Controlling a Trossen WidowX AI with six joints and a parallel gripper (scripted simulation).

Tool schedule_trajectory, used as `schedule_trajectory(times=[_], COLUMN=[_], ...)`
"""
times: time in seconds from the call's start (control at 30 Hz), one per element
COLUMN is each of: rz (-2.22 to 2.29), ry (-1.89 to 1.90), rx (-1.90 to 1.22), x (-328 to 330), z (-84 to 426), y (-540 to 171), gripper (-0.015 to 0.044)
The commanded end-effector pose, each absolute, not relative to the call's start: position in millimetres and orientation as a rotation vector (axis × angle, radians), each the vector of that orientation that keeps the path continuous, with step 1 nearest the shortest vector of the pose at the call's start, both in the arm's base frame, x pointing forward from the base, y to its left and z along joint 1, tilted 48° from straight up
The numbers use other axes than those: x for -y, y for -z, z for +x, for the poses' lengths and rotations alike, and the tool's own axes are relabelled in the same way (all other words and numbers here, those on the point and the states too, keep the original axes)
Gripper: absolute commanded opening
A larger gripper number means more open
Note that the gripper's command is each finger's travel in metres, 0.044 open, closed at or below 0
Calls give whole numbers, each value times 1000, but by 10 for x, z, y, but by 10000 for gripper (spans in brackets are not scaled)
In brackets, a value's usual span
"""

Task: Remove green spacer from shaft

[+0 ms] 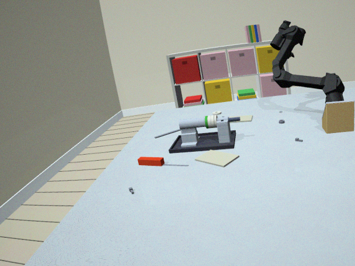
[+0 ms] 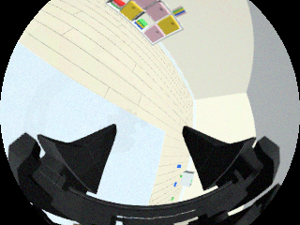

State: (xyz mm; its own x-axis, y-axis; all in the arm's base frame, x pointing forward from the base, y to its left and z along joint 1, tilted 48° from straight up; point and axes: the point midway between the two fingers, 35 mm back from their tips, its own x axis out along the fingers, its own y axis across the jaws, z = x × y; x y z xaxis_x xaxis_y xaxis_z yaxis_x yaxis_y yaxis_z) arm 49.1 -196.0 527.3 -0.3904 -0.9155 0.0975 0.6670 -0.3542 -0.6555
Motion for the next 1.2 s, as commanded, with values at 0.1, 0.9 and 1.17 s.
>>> schedule_trajectory(times=[0.1,0.9,1.17], rz=[-555,-782,-984], ry=[1964,2639,2841], rx=[-560,361,736], x=[1893,-390,-1542], z=[269,-1662,-1792], y=[-5439,-6348,-6261], gripper=[440,440,440])
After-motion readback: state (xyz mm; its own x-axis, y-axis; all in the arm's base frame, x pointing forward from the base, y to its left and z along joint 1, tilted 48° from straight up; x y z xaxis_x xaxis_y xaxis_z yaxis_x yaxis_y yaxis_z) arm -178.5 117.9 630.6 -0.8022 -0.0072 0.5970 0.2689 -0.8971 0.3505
